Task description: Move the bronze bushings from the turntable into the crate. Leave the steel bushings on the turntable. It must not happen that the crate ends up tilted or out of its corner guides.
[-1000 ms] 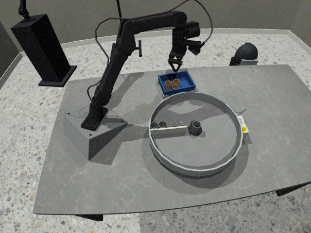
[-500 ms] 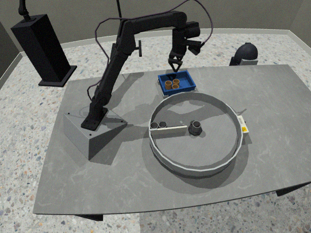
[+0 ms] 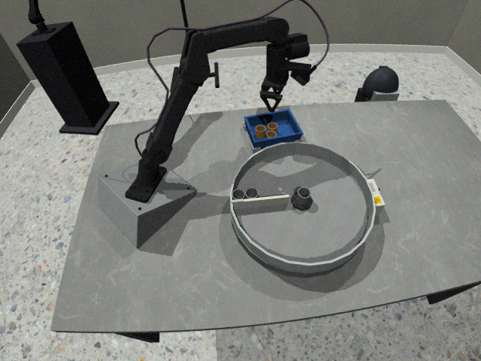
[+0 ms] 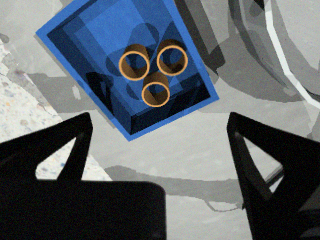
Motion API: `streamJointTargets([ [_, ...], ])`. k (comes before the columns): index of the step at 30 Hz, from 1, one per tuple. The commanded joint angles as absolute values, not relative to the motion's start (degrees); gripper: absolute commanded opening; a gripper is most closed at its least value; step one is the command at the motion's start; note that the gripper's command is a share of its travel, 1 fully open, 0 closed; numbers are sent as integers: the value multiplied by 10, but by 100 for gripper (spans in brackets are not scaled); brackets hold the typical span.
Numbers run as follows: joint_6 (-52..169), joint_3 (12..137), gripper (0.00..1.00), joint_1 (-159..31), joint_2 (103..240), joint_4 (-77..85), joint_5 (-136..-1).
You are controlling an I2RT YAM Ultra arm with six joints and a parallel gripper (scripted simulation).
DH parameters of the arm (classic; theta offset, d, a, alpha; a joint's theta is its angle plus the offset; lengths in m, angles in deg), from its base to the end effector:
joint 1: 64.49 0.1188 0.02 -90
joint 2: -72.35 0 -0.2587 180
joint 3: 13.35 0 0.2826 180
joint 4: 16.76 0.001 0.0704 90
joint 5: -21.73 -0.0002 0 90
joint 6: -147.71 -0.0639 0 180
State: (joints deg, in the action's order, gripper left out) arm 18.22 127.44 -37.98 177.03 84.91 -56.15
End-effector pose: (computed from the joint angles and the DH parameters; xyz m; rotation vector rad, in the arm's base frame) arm 0.3235 0.1775 0.4145 0.2561 2.8286 0.5877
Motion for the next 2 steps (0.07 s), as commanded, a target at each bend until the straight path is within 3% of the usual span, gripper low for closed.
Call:
streamJointTargets([
  [1,185,1294,100,-387,1768,853,-562],
  [2,185,1294,100,-387,1768,853,-562],
])
